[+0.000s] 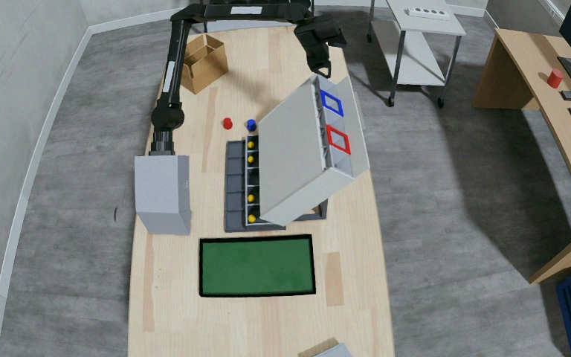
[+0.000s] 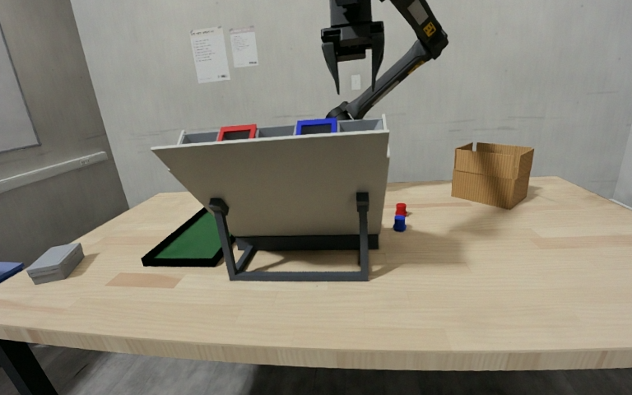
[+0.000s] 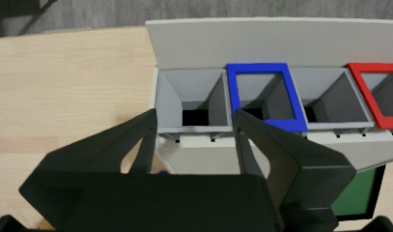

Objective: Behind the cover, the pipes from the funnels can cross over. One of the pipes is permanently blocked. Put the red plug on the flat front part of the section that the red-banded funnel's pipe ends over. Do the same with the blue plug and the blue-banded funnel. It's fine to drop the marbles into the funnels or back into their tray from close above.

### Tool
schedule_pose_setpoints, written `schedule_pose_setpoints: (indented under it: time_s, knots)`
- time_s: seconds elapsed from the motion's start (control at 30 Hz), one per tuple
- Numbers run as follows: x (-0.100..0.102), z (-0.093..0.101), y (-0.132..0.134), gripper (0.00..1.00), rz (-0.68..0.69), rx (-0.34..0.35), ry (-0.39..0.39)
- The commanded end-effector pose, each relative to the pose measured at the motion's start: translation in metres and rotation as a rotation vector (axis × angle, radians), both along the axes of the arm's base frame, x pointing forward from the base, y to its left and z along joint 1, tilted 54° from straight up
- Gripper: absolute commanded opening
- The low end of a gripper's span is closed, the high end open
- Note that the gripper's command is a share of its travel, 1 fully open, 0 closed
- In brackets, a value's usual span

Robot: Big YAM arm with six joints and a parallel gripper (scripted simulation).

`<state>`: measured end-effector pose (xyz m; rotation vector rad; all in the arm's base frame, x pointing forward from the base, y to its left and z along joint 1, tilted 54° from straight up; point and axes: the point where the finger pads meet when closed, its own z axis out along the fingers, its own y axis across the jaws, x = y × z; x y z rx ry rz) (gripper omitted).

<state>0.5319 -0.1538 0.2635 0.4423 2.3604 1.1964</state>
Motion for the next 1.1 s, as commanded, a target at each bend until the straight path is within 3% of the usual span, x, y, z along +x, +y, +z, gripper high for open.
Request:
schedule_pose_setpoints:
  time_s: [0.0, 1.07]
  knots:
    - [0.0072, 0.0176, -0.0154, 0.59, -0.011, -0.027, -0.046]
    - [0.0077, 0.0180, -0.0160, 0.59, -0.012, -0.034, -0.057]
